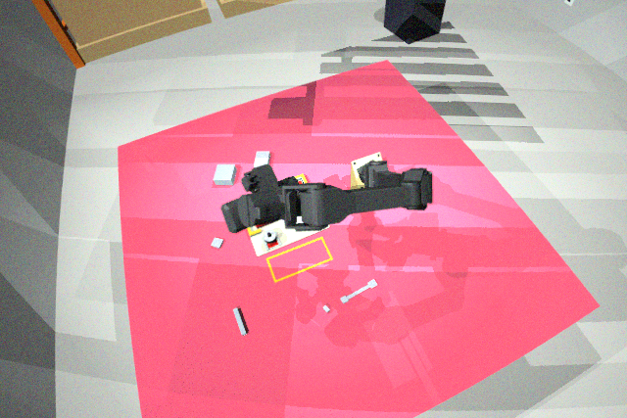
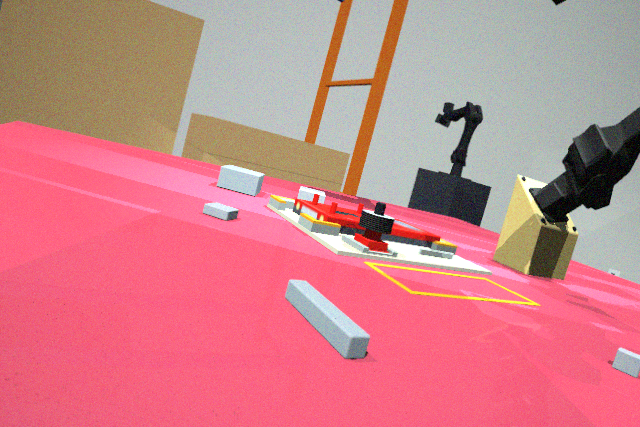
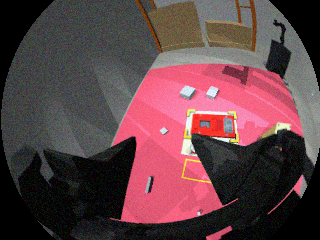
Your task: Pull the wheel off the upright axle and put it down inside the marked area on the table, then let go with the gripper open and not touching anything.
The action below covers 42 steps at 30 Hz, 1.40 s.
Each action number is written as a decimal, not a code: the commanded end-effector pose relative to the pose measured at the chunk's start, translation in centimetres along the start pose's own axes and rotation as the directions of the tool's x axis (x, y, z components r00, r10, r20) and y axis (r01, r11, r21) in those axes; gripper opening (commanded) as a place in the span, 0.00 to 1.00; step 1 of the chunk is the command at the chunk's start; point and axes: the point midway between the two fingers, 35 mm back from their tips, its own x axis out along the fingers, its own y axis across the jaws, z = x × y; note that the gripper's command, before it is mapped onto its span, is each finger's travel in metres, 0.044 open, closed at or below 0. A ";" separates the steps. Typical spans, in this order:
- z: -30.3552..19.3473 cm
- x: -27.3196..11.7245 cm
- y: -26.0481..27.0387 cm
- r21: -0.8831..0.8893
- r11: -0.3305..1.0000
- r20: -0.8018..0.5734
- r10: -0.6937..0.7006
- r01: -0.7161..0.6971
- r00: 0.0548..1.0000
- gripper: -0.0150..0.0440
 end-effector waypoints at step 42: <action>-13.6 21.2 -13.3 -0.038 0.873 -0.689 -0.375 0.486 0.620 0.67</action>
